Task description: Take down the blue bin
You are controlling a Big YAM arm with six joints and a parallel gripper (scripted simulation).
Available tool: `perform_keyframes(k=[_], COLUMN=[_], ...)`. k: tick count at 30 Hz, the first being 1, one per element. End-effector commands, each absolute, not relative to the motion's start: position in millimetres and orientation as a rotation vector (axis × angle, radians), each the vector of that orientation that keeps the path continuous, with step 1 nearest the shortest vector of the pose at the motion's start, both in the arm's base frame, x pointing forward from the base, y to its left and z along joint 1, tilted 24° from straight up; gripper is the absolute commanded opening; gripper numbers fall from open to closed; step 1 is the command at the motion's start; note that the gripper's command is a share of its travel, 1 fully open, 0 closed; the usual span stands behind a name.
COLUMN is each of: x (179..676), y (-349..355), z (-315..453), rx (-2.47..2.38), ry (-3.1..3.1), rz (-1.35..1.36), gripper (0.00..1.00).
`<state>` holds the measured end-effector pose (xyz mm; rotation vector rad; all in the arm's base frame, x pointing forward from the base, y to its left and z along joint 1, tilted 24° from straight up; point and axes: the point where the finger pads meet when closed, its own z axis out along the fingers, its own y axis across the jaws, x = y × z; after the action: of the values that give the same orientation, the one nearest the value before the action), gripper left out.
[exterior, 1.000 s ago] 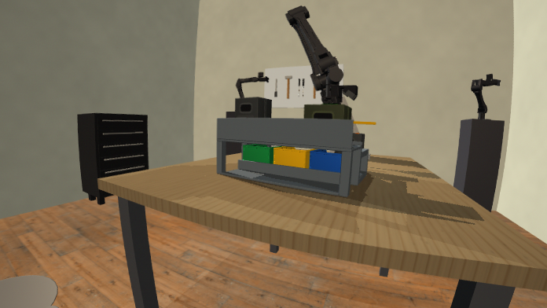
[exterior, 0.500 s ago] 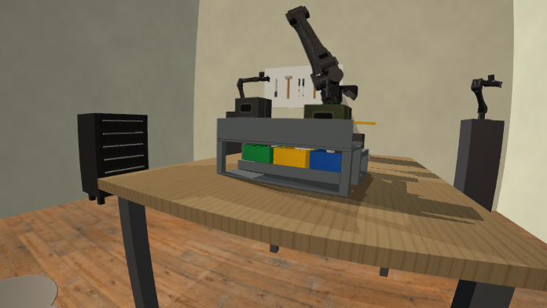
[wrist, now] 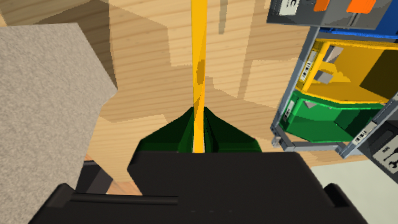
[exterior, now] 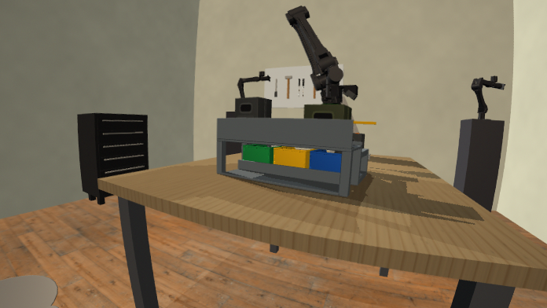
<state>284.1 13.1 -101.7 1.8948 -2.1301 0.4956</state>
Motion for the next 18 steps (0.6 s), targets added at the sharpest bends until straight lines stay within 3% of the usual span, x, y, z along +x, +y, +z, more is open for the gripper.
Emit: perform_keyframes(k=[1, 18], x=[279.6, 280.1], y=[16.4, -0.8], z=[-107.6, -128.4], rx=[1.921, 1.893], ry=[-2.101, -2.118], rz=[0.49, 0.487], gripper=[0.0, 0.0])
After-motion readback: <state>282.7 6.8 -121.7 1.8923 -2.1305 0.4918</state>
